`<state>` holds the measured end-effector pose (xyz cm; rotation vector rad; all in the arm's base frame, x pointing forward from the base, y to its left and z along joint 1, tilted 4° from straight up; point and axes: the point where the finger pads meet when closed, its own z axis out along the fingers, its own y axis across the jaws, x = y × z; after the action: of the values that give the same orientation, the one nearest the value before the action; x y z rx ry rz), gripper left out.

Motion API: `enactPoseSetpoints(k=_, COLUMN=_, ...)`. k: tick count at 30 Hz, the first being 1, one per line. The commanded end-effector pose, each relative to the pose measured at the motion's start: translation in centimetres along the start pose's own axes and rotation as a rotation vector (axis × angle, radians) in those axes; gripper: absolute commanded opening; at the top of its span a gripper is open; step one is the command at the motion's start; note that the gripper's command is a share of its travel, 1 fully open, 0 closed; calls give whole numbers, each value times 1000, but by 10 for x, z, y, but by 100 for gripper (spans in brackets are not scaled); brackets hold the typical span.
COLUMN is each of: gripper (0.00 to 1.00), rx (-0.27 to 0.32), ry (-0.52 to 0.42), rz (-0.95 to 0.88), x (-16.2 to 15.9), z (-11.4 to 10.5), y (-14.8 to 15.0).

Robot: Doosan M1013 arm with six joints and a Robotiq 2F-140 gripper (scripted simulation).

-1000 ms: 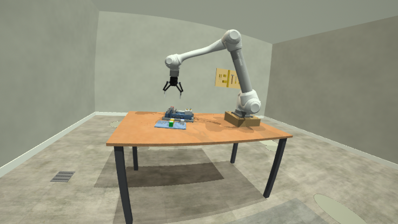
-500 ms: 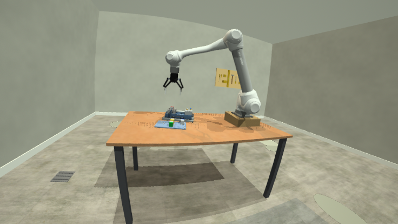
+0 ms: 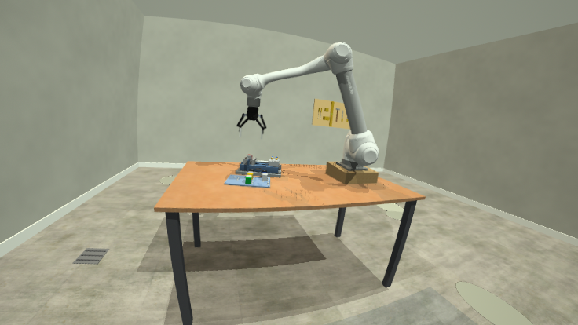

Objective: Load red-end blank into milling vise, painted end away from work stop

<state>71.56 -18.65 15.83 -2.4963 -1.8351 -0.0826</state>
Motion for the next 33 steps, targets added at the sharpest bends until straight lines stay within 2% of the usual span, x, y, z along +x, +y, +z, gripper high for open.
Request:
enactPoseSetpoints(k=1, gripper=100, rx=0, ry=0, rz=0, x=0, z=1, y=0)
enactPoseSetpoints(k=33, gripper=100, rx=0, ry=0, rz=0, x=0, z=9, y=0)
